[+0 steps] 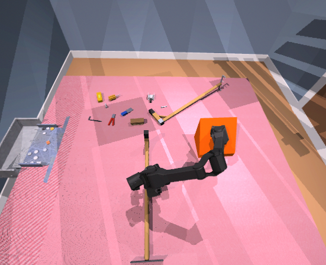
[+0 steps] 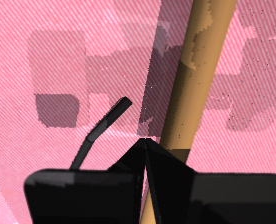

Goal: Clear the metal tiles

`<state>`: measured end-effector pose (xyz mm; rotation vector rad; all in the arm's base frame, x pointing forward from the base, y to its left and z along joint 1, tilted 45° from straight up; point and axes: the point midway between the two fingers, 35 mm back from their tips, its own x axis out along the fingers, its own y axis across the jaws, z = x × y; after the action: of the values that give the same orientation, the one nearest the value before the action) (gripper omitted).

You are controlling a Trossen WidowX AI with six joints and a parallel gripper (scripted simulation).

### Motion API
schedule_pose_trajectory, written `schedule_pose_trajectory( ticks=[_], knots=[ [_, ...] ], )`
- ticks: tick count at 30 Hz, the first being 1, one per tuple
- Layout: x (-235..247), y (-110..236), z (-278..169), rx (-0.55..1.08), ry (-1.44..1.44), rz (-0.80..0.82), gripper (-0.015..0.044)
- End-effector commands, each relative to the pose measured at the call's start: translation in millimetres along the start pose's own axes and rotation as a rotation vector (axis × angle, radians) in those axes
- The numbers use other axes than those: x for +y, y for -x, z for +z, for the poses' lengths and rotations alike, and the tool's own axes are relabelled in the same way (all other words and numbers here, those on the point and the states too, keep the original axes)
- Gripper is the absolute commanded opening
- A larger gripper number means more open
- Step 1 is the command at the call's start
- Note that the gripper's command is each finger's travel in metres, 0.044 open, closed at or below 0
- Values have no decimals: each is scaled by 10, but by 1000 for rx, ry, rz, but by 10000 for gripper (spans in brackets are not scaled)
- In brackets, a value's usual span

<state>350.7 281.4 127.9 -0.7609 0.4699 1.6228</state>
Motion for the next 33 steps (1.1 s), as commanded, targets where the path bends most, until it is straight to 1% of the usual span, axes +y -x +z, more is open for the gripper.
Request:
schedule_pose_trajectory(
  ticks=[1, 33],
  knots=[
    [-57, -13, 10, -7, 9, 1, 0],
    [-372, -19, -25, -8, 10, -1, 0]
  ],
)
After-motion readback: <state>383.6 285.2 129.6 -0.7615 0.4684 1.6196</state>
